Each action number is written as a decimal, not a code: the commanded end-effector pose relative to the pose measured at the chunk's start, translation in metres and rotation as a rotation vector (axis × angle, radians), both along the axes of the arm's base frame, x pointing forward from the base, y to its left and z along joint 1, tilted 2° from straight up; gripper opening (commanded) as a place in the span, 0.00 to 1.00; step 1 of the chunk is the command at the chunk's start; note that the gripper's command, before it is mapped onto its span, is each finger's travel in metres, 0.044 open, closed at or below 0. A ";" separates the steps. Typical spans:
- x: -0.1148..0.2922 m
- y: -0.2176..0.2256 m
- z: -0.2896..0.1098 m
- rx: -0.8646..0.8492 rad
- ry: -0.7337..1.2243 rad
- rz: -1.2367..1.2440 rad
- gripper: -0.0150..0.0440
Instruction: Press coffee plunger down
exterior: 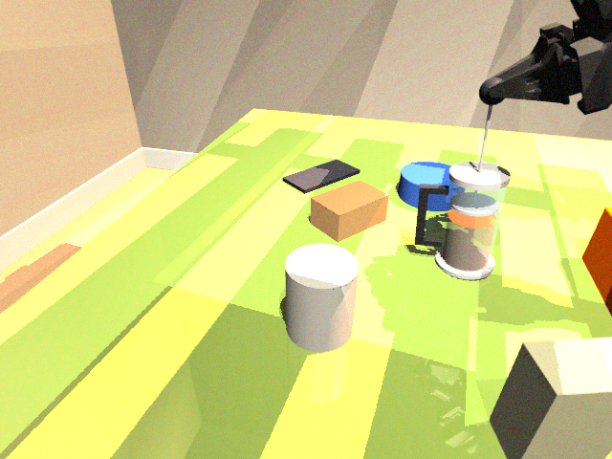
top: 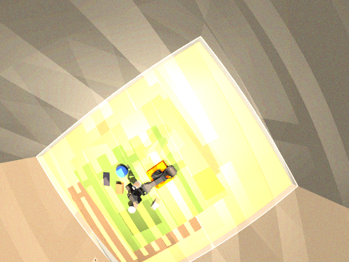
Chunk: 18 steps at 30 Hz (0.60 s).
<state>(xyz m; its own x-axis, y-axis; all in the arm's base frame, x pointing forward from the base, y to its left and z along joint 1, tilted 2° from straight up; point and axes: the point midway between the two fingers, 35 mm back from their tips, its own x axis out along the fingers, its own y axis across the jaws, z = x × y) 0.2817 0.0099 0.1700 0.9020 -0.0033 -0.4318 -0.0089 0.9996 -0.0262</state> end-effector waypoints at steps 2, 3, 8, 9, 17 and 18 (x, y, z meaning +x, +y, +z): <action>-0.005 -0.001 -0.036 -0.008 0.085 0.004 0.47; -0.005 -0.001 -0.038 -0.008 0.085 0.004 0.47; -0.003 -0.001 -0.046 -0.008 0.085 0.004 0.47; -0.003 -0.001 -0.047 -0.008 0.085 0.004 0.47; 0.000 -0.002 -0.060 -0.009 0.085 0.004 0.47; 0.000 -0.002 -0.061 -0.009 0.085 0.004 0.47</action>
<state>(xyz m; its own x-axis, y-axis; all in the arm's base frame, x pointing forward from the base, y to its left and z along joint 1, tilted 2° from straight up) 0.2914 0.0092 0.1467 0.9100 -0.0023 -0.4145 -0.0090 0.9996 -0.0253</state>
